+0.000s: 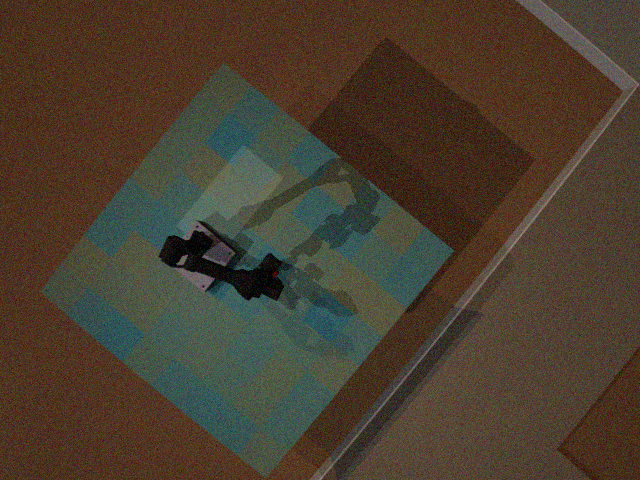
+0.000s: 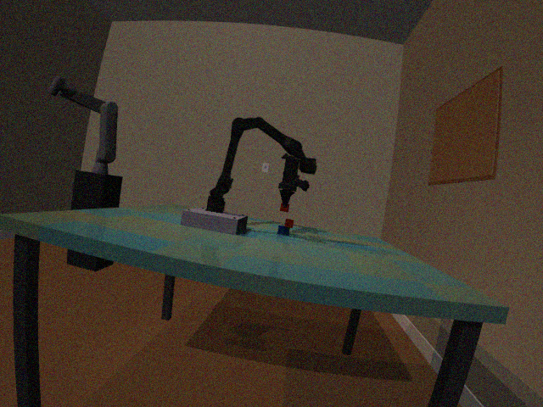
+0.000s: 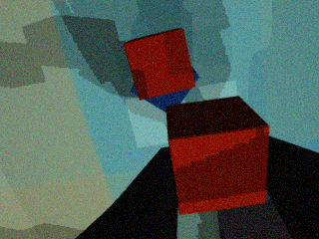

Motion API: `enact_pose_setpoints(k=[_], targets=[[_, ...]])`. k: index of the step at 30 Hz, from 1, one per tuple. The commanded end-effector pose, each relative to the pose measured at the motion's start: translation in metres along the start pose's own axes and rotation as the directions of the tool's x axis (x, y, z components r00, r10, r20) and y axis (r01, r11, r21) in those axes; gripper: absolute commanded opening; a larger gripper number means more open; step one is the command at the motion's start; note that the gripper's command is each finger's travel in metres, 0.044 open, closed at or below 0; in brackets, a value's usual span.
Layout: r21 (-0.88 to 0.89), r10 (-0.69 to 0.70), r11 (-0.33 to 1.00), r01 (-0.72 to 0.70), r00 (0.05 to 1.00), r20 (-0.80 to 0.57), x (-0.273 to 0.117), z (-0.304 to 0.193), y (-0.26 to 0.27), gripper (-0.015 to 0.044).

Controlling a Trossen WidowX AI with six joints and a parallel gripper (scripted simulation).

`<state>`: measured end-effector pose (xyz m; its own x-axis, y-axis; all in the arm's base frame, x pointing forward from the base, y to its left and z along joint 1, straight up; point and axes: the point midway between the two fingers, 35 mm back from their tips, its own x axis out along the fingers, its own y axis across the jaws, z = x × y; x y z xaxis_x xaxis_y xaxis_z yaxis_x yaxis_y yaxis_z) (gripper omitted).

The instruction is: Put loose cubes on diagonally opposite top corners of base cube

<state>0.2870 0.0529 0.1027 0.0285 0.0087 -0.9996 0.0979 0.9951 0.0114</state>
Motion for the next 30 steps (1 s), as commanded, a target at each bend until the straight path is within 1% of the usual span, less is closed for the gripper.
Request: enact_pose_setpoints(k=[1, 8, 18, 30], targets=[[-0.055, -0.001, 0.998, 0.001, 1.0, 0.001, 0.001, -0.007, 0.009, 0.0105], [-0.086, -0.001, 0.996, 0.001, 1.0, 0.001, 0.004, -0.011, 0.015, 0.0105], [-0.087, -0.001, 0.996, 0.001, 1.0, 0.001, 0.032, -0.012, 0.015, 0.0105], [-0.087, -0.001, 0.996, 0.001, 1.0, 0.001, 0.032, -0.012, 0.015, 0.0105]])
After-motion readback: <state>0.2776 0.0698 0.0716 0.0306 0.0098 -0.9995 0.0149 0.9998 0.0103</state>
